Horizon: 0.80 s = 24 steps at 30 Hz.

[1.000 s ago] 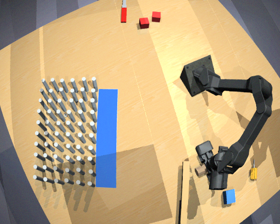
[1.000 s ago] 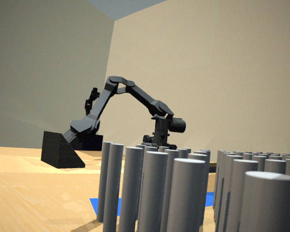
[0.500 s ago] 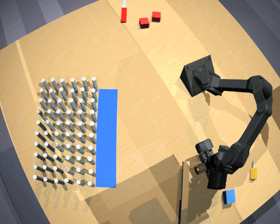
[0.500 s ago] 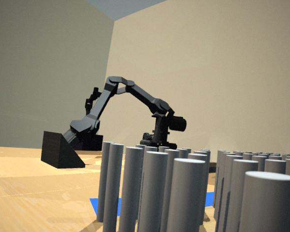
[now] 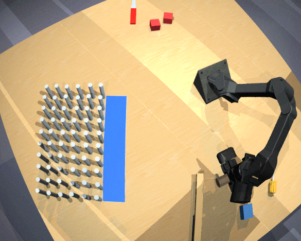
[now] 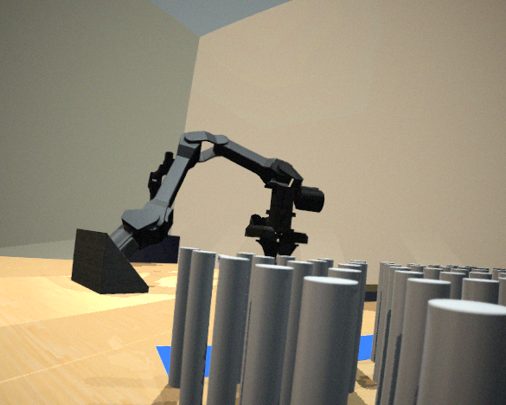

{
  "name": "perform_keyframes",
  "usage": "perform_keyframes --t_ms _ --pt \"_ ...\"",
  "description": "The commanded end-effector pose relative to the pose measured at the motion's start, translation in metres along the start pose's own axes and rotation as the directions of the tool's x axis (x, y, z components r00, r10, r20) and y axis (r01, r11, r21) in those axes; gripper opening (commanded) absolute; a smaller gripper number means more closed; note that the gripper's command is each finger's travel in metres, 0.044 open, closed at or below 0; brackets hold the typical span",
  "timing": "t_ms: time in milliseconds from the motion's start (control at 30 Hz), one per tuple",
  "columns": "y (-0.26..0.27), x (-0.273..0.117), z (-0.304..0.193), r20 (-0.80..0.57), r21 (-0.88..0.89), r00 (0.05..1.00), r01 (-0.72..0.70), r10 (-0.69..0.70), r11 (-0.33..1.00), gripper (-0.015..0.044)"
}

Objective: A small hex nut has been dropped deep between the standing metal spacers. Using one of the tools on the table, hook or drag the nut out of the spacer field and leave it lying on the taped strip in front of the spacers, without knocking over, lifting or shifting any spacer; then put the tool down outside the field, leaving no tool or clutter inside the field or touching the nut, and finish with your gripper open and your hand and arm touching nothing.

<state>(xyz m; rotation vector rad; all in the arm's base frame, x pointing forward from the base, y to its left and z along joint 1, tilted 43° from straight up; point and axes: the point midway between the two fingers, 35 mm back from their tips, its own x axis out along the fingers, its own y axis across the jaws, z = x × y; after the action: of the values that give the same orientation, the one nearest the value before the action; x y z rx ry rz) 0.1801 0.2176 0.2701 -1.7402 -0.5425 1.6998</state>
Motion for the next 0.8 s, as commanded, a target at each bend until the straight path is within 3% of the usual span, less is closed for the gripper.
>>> perform_keyframes --t_ms 0,500,767 --pt "-0.007 -0.003 0.011 -0.012 -0.007 1.000 0.007 -0.007 1.000 0.0000" --pt "-0.025 -0.001 0.061 -0.006 0.011 1.000 0.018 -0.018 1.000 0.0000" --pt "-0.026 0.004 0.062 -0.004 0.012 1.000 0.019 -0.019 1.000 0.0000"
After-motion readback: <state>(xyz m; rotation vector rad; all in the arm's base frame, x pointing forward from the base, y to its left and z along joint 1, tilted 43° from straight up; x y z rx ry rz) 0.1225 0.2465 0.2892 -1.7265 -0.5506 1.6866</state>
